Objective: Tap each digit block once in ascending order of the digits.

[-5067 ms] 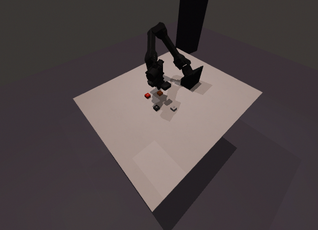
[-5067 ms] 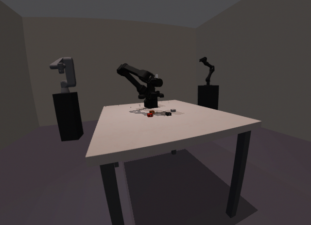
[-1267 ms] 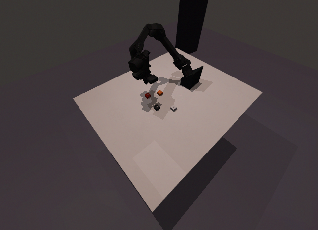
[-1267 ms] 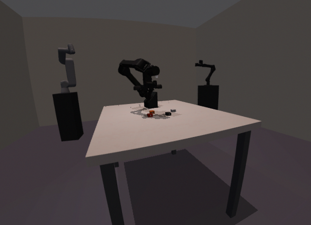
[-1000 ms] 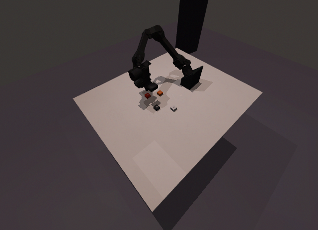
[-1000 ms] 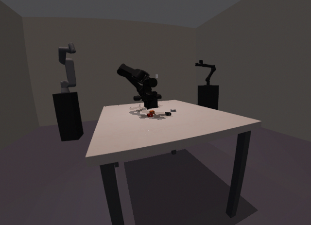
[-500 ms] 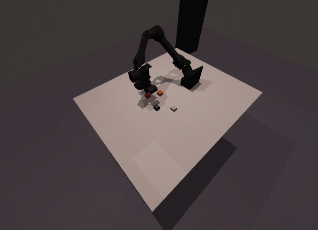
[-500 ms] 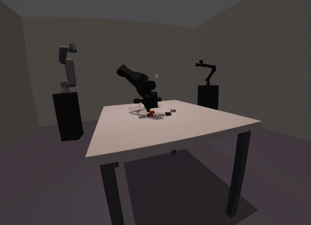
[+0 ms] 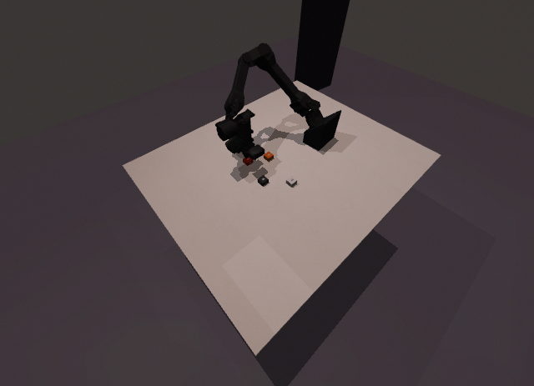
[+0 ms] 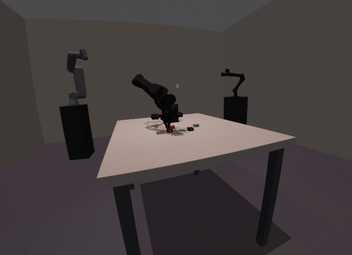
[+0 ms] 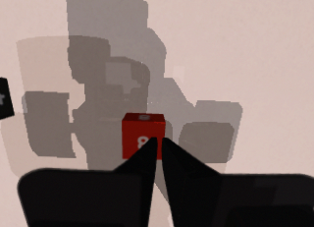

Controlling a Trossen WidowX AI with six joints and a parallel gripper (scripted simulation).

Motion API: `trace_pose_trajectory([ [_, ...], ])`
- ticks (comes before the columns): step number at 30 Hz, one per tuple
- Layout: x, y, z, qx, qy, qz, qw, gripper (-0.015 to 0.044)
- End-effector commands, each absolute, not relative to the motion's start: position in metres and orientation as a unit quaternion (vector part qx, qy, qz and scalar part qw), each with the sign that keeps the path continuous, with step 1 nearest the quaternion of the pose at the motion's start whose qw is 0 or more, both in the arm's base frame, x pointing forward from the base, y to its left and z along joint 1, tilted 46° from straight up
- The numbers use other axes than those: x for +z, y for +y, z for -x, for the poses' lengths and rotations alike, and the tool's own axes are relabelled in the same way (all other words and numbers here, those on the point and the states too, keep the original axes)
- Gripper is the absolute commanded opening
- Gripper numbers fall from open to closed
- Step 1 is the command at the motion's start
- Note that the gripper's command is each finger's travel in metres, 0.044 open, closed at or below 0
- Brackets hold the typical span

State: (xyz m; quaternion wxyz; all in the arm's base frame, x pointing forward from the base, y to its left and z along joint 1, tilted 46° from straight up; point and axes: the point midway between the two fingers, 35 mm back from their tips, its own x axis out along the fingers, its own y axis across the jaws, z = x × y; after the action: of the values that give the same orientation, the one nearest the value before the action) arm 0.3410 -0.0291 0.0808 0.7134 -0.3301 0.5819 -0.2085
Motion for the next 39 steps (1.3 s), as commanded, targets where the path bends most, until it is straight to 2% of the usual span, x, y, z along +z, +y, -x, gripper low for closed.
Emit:
trace_pose_trajectory([
  [1,0.092,-0.016,-0.336,-0.208,0.584,0.331,0.711,0.0020],
  [8,0.098,-0.010,-0.333,-0.207,0.585,0.333,0.710,0.0020],
  [10,0.092,0.002,-0.334,-0.202,0.586,0.330,0.712,0.0072],
  [16,0.043,0.092,-0.326,-0.174,0.595,0.316,0.718,0.0230],
  [23,-0.012,0.177,-0.283,-0.171,0.602,0.314,0.714,0.0400],
  [31,-0.071,0.241,-0.204,-0.199,0.591,0.326,0.711,0.0400],
  [39,-0.074,0.243,-0.199,-0.201,0.589,0.327,0.711,0.0400],
])
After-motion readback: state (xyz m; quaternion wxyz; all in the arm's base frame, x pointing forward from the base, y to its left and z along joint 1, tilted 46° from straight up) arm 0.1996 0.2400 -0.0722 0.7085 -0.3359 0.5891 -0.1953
